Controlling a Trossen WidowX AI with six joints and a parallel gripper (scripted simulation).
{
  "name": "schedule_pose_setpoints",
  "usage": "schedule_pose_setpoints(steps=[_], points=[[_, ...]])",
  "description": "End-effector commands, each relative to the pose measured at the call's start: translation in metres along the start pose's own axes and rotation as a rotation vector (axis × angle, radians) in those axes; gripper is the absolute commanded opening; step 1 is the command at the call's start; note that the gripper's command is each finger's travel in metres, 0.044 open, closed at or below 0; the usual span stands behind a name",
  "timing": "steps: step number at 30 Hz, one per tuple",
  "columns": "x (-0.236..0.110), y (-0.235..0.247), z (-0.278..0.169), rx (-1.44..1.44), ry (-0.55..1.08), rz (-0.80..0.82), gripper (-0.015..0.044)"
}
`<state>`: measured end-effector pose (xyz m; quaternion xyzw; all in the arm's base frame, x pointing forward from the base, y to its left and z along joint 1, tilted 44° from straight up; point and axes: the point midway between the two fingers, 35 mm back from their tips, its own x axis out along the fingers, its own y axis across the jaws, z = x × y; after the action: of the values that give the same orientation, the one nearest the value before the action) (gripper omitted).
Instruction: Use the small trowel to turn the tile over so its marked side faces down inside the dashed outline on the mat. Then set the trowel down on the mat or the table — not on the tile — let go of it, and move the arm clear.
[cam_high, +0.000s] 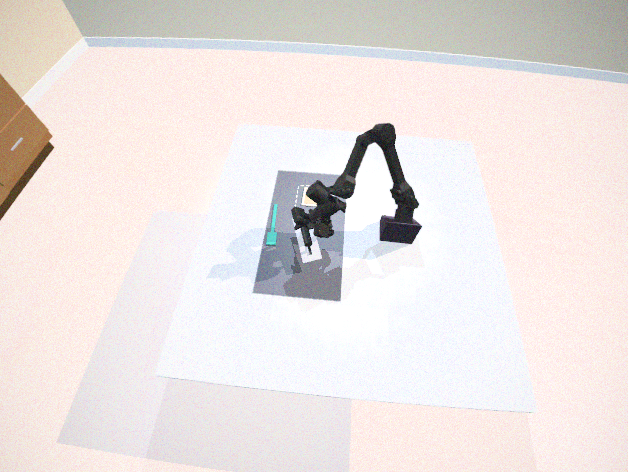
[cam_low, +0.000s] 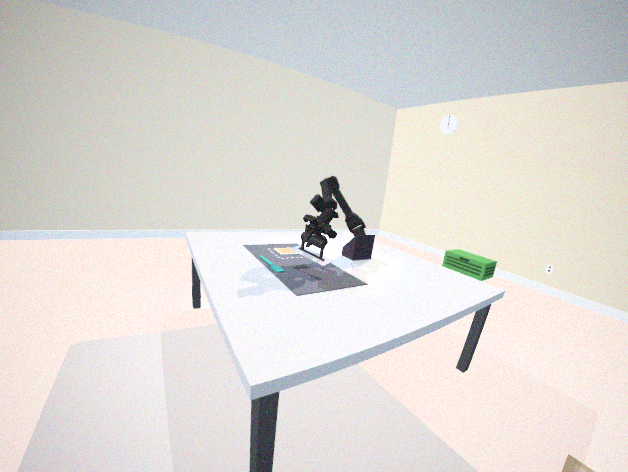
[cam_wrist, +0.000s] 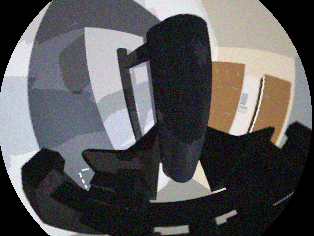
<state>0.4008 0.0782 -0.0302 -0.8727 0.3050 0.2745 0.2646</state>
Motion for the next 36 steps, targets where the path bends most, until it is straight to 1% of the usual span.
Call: schedule_pose_setpoints(steps=[1, 19, 36], points=[[0.007, -0.013, 0.009, -0.085, -0.066, -0.006, 0.0], [0.041, -0.028, 0.059, -0.498, -0.434, 0.017, 0.0], [0.052, -0.03, 0.098, -0.789, -0.812, -0.059, 0.0]])
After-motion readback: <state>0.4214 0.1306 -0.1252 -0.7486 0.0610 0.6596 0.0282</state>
